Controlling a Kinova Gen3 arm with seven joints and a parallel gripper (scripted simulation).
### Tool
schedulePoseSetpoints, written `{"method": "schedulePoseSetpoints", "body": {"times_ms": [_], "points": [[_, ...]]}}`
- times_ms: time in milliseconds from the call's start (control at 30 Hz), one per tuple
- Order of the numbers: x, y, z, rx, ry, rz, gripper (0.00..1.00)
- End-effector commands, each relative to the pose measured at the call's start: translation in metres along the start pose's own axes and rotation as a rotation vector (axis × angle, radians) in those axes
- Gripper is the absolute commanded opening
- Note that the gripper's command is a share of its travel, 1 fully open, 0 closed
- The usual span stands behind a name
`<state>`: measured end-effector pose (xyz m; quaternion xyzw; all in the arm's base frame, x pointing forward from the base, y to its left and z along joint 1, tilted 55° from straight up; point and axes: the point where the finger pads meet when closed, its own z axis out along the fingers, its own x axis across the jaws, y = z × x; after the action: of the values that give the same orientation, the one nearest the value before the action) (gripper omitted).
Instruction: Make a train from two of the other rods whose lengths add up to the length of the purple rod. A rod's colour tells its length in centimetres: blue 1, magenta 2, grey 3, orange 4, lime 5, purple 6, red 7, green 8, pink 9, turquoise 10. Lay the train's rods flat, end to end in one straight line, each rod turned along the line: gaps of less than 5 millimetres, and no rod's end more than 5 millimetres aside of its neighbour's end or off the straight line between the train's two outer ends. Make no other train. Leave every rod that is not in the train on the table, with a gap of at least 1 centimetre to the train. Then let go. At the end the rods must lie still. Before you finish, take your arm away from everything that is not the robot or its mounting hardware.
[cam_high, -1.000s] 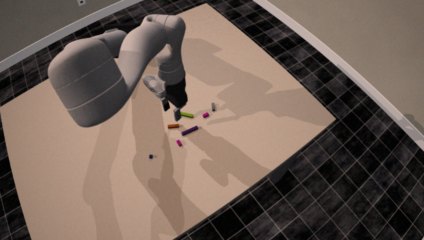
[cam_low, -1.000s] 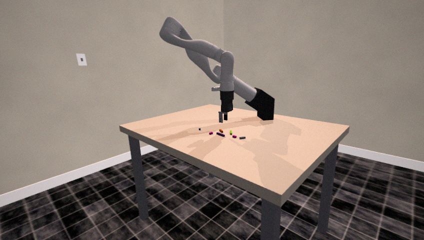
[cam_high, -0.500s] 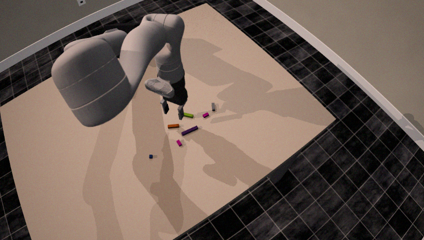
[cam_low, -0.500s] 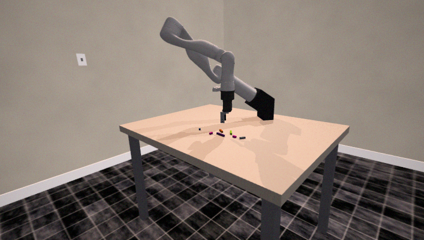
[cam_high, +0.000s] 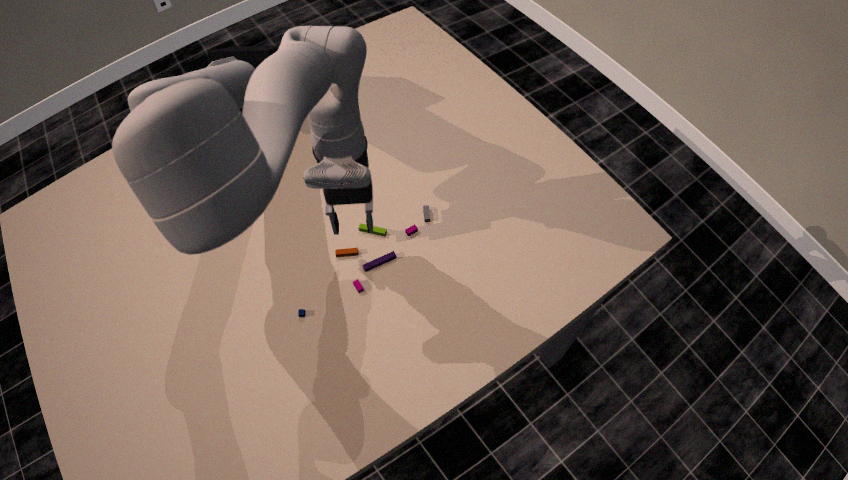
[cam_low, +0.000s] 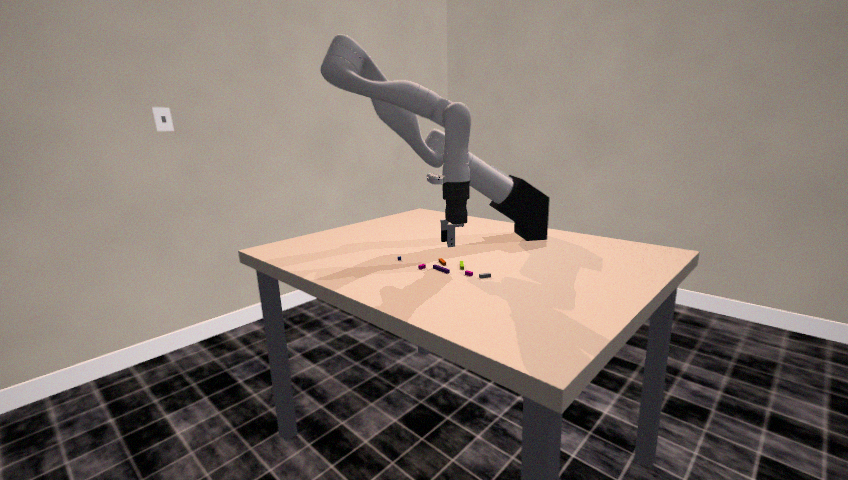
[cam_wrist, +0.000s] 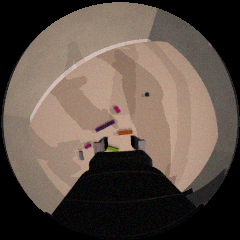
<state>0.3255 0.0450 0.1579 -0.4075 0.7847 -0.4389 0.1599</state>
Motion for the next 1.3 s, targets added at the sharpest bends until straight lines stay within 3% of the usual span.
{"method": "schedulePoseSetpoints", "body": {"times_ms": [0,800,1267], "points": [[-0.002,-0.001,0.001,0.000,0.007,-0.135,1.00],[-0.014,0.015,0.001,-0.003,0.003,-0.926,1.00],[-0.016,0.023,0.001,-0.004,0.000,-1.202,1.00]]}}
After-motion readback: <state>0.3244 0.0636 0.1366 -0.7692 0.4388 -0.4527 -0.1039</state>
